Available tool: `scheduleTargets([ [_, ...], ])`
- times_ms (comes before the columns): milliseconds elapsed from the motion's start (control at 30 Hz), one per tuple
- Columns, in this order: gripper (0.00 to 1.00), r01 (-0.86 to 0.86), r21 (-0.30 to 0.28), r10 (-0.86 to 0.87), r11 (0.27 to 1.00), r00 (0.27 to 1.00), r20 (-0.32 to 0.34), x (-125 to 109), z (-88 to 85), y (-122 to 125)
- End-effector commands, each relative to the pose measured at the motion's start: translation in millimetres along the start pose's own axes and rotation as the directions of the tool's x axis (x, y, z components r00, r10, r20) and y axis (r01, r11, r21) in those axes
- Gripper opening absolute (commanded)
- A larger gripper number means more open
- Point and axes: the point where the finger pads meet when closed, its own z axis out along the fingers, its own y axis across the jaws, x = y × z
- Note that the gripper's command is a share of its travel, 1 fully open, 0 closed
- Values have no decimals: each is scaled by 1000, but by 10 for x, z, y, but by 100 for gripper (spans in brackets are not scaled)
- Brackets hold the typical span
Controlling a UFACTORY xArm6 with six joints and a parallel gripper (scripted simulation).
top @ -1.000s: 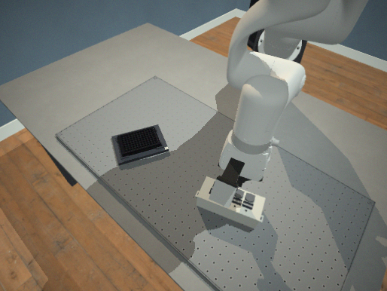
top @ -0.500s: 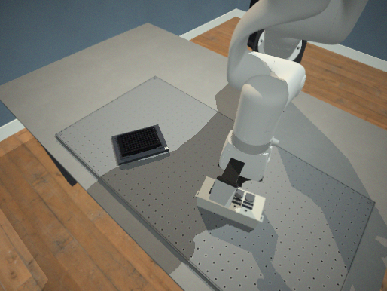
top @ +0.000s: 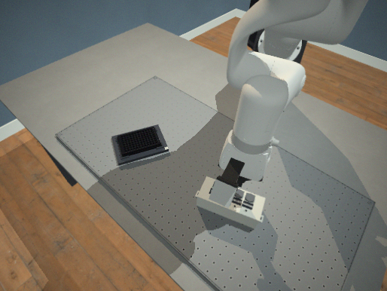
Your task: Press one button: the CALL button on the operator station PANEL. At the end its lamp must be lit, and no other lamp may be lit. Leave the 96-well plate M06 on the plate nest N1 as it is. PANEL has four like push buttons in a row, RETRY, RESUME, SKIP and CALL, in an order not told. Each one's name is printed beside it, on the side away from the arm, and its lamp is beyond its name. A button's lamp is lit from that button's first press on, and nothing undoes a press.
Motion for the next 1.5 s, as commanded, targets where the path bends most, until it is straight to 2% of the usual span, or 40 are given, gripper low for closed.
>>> scheduleTargets([
  [0, 0, 0, 0, 0, 1000, 1000, -2, 8, -3, -1],
  [267, 0, 0, 0, 0, 1000, 1000, -2, 8, -3, -1],
  [633, 0, 0, 0, 0, 1000, 1000, -2, -21, -304, 451],
  [1267, 0, 0, 0, 0, 1000, 1000, -2, -21, -304, 451],
  [1467, 0, 0, 0, 0, 1000, 1000, -2, -21, -237, 451],
])
